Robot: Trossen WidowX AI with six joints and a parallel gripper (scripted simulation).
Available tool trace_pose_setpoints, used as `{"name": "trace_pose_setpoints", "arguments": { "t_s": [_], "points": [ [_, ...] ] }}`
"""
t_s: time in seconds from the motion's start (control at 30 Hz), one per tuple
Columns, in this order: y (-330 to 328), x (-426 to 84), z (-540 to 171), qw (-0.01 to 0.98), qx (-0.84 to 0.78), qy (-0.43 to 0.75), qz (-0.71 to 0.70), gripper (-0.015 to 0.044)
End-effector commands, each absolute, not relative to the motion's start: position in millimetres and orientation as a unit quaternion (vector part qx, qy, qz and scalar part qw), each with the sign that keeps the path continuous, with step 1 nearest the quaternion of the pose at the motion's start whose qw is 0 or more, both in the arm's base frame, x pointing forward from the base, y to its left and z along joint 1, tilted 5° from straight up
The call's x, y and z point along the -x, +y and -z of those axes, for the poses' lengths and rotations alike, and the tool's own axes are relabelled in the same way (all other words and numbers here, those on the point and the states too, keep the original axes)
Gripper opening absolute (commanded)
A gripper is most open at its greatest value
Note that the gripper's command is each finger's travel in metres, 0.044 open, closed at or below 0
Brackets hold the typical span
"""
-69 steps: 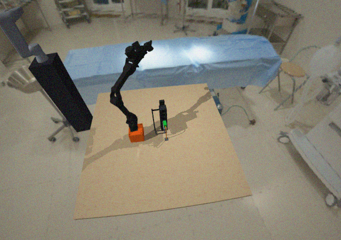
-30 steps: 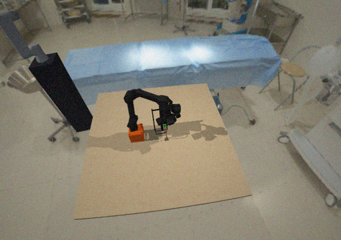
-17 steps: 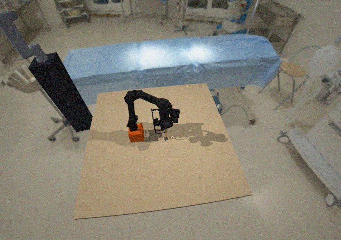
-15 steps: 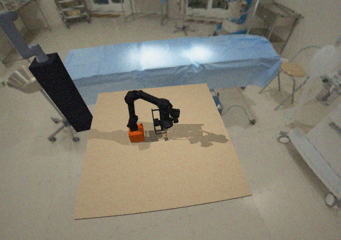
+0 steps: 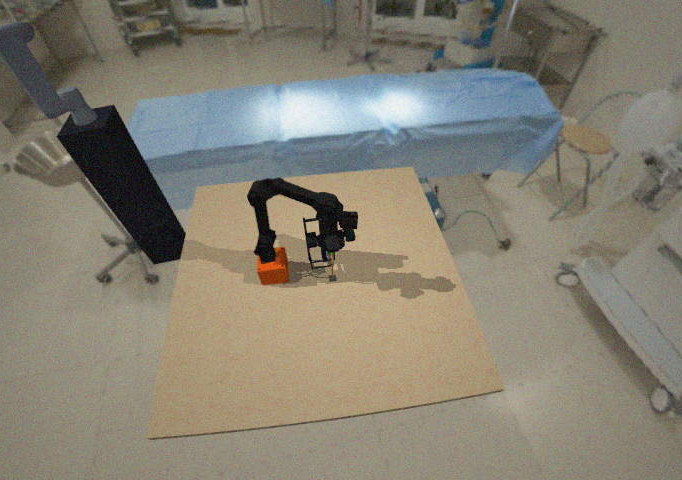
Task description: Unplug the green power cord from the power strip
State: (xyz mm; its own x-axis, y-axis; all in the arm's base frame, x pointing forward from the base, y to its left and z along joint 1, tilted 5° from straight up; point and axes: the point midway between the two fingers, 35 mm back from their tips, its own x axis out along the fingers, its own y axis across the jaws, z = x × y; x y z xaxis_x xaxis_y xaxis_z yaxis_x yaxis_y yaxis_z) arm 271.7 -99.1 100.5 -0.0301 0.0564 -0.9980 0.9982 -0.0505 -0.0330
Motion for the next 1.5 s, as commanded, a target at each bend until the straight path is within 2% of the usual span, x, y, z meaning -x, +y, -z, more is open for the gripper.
{"name": "trace_pose_setpoints", "arguments": {
  "t_s": [0.0, 0.6, 0.73, 1.0, 1.47],
  "points": [
    [-91.6, -271.2, -100.7, 0.463, -0.520, 0.509, 0.506, 0.0160],
    [-85.2, -270.6, -89.0, 0.463, -0.520, 0.509, 0.505, 0.0160],
    [-86.2, -270.6, -91.3, 0.465, -0.518, 0.509, 0.506, 0.0055],
    [-86.2, -270.6, -91.3, 0.465, -0.518, 0.509, 0.506, 0.0002],
    [-104.0, -271.5, -90.6, 0.465, -0.518, 0.509, 0.506, 0.0000]
  ]
}}
